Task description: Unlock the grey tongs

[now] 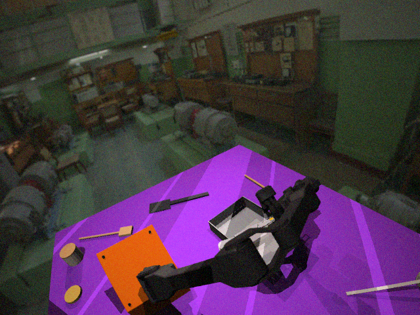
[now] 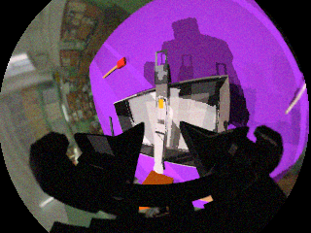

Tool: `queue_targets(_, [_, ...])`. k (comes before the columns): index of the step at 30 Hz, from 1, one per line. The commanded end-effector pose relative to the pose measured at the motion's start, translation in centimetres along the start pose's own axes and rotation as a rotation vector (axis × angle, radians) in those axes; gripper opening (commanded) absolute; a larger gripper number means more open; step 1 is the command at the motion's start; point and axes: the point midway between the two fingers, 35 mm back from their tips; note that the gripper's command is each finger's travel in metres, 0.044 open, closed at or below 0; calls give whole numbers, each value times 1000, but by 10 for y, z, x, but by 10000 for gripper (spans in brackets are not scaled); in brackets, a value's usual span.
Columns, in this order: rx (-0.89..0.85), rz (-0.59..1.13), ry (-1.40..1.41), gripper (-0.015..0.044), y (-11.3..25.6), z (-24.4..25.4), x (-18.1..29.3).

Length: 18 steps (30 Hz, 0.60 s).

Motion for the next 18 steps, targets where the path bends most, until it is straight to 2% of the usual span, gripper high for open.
queue_targets(1, [5,4,1,260,-6,-2,1])
queue_targets(18, [5,4,1,260,-34,-2,-1])
Point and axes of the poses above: the point midway between the two fingers, 35 mm back from their tips, its own y axis back along the fingers, its own z axis across the jaws, x = y × z, and after that the axes turned 9 degrees about y, right-handed
